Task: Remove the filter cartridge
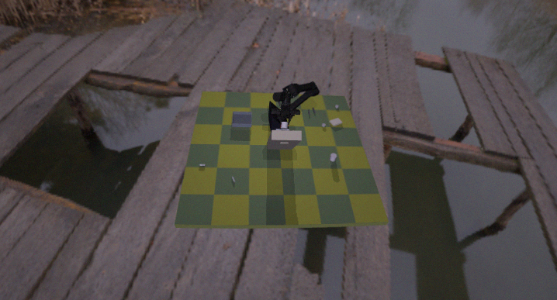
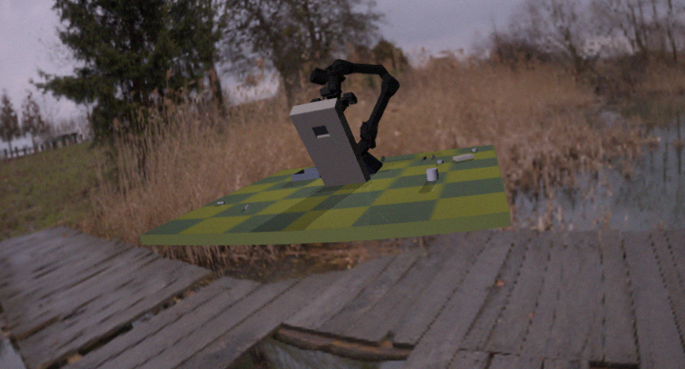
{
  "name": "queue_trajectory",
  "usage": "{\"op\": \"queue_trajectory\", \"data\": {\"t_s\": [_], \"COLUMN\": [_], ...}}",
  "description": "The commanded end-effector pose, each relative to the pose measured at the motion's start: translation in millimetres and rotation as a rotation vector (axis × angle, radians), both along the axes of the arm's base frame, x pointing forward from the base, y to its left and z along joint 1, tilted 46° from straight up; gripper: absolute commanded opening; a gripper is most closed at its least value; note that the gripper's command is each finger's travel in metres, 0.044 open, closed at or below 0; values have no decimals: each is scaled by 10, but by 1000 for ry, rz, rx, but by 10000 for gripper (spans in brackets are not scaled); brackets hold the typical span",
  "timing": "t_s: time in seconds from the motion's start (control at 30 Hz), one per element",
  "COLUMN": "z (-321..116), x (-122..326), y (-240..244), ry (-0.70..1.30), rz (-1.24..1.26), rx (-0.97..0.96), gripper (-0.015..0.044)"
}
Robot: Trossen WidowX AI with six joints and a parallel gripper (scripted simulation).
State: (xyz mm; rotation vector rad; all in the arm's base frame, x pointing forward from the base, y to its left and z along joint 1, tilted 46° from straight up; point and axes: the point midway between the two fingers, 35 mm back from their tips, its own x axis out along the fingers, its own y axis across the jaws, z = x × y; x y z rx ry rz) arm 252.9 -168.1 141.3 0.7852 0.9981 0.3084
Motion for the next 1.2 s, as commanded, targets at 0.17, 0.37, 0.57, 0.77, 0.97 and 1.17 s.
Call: {"op": "queue_trajectory", "data": {"t_s": [0.17,0.37,0.57,0.77,0.97,1.17], "z": [280,108,-143,-402,-506,-862], "x": [-223,-212,-211,-227,-333,-633], "y": [-253,-409,-607,-781,-807,-1026], "ry": [0,-3,-8,-13,79,281], "rz": [-21,-10,6,22,-38,-196], "rx": [5,-1,-8,-13,5,14], "gripper": [0,0,0,0,0,0]}}
